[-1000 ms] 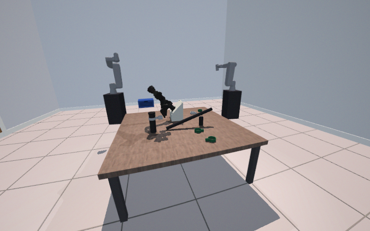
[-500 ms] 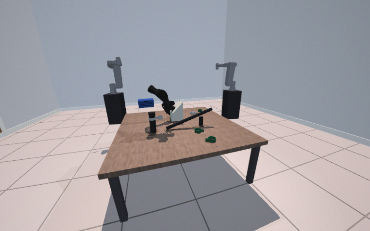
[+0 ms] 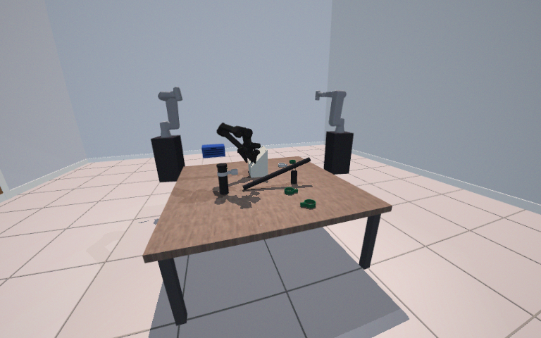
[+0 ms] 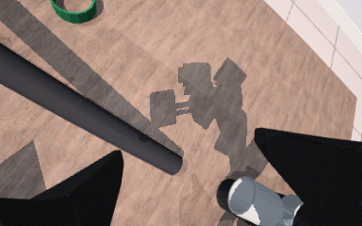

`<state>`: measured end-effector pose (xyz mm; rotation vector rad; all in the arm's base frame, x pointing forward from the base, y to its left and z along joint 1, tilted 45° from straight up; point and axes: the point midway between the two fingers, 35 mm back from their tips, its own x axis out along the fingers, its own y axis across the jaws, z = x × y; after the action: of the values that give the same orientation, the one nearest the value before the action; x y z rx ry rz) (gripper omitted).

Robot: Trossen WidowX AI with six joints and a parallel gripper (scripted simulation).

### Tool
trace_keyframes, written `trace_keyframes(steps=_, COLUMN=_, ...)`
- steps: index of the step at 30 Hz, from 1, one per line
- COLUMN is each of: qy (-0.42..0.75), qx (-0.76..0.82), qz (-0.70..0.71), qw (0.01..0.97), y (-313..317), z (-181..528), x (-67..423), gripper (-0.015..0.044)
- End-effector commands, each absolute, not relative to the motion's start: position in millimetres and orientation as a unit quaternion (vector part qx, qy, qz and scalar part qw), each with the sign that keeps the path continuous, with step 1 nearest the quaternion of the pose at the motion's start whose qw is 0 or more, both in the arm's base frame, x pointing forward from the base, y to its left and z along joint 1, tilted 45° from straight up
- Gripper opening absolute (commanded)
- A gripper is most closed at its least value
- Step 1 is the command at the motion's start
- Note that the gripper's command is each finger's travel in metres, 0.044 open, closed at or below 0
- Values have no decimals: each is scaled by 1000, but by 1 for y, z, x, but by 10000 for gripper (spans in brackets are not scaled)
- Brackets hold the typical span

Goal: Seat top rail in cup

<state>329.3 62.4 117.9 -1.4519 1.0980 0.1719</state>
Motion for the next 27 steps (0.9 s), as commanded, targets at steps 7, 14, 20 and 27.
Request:
trace_keyframes(steps=7, qy=444, qx=-385, qz=-133, qw=798, y=130, z=113, x=306, gripper=440)
trace_keyframes(steps=14, qy=434, qx=-346, qz=-156, qw=817, y=133, z=113, x=304, gripper=440)
trace_keyframes(steps=20, qy=434, qx=-346, qz=-156, qw=817, y=133, z=113, x=304, gripper=440)
trace_keyframes(steps=27, qy=434, qx=-346, qz=-156, qw=817, y=133, z=113, x=304, gripper=440)
